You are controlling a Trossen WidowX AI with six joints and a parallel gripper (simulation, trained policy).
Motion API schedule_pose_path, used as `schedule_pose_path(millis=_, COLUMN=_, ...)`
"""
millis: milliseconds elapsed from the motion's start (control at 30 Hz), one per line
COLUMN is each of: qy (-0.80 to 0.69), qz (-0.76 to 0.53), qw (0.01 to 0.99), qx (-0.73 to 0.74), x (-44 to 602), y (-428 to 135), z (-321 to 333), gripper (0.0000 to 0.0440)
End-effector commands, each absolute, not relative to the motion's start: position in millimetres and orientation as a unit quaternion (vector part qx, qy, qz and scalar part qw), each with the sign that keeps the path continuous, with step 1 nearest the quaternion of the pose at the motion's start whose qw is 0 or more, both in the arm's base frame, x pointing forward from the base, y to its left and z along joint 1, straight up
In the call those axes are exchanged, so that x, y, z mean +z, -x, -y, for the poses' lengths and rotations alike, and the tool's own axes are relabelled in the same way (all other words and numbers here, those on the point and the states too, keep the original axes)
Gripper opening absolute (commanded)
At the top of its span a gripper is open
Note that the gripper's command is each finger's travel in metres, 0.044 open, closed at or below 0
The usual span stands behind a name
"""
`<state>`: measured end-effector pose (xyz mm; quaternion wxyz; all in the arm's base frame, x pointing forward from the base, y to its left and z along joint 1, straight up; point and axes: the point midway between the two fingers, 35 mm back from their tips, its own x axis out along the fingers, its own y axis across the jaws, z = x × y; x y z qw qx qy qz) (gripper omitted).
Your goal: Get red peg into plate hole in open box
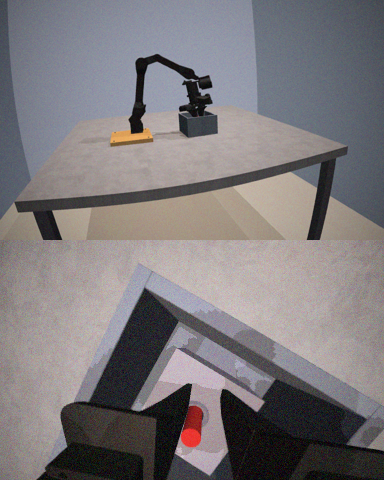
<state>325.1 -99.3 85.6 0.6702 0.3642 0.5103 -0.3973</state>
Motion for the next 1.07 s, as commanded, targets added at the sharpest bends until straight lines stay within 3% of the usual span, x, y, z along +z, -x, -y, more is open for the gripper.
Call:
schedule_pose_path(millis=0, qy=-0.356, qz=-0.517, qw=0.670, qx=-0.396, x=83, y=-333, z=105, gripper=0.0143)
schedule_pose_path(millis=1033, qy=-0.343, qz=-0.528, qw=0.672, qx=-0.389, x=95, y=-361, z=160, gripper=0.0106)
